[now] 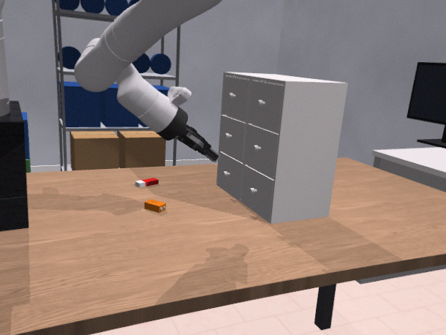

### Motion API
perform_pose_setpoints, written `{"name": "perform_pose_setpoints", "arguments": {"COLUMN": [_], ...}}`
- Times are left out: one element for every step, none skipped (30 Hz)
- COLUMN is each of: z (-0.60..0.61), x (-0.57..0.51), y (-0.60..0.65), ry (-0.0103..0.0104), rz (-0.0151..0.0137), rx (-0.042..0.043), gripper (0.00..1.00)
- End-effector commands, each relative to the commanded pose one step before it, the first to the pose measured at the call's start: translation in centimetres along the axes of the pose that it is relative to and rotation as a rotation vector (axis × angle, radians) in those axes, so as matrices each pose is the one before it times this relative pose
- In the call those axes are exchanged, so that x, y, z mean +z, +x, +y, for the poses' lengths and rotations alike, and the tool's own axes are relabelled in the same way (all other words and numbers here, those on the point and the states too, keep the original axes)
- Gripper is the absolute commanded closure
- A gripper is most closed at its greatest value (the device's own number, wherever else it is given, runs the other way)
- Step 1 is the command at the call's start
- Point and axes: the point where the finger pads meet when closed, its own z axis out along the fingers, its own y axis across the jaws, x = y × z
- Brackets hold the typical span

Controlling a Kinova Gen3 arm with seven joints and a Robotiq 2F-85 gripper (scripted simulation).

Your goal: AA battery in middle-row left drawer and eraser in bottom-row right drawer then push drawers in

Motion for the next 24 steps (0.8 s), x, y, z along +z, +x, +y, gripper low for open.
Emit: {"name": "perform_pose_setpoints", "arguments": {"z": [-0.146,-0.001,-0.002,-0.003,0.0,0.0,-0.001,0.003,0.003,0.002,0.001,0.001,0.0,-0.001,-0.001,-0.001,-0.002,-0.002,-0.003,0.001,0.002,0.0,0.0,0.002], "x": [0.188,0.056,0.053,0.05,0.0,0.0,0.052,0.062,0.059,0.056,0.053,0.05,0.047,0.045,0.042,0.04,0.037,0.035,0.033,0.04,0.041,0.0,0.0,0.039], "y": [-0.566,-0.016,-0.016,-0.017,0.0,0.0,-0.016,-0.013,-0.013,-0.014,-0.014,-0.014,-0.014,-0.014,-0.014,-0.014,-0.014,-0.014,-0.014,-0.011,-0.011,0.0,0.0,-0.011], "ry": [0.00125,0.00001,0.00002,0.00003,0.0,0.0,0.00001,-0.00005,-0.00004,-0.00003,-0.00002,-0.00001,0.0,0.00001,0.00002,0.00002,0.00003,0.00004,0.00004,-0.00003,-0.00005,0.0,0.0,-0.00004], "rz": [0.00256,0.00503,0.00491,0.00479,0.0,0.0,0.0047,0.00464,0.00452,0.0044,0.00428,0.00415,0.00403,0.0039,0.00378,0.00366,0.00353,0.00341,0.00329,0.00324,0.00314,0.0,0.0,0.00302], "rx": [0.00541,0.0,0.0,0.0,0.0,0.0,0.00002,0.00004,0.00003,0.00002,0.00001,0.00001,0.0,-0.00001,-0.00001,-0.00002,-0.00002,-0.00003,-0.00003,0.00003,0.00005,0.0,0.0,0.00004], "gripper": [1.0,1.0,1.0,1.0,1.0,1.0,1.0,1.0,1.0,1.0,1.0,1.0,1.0,1.0,1.0,1.0,1.0,1.0,1.0,1.0,1.0,1.0,1.0,1.0]}}
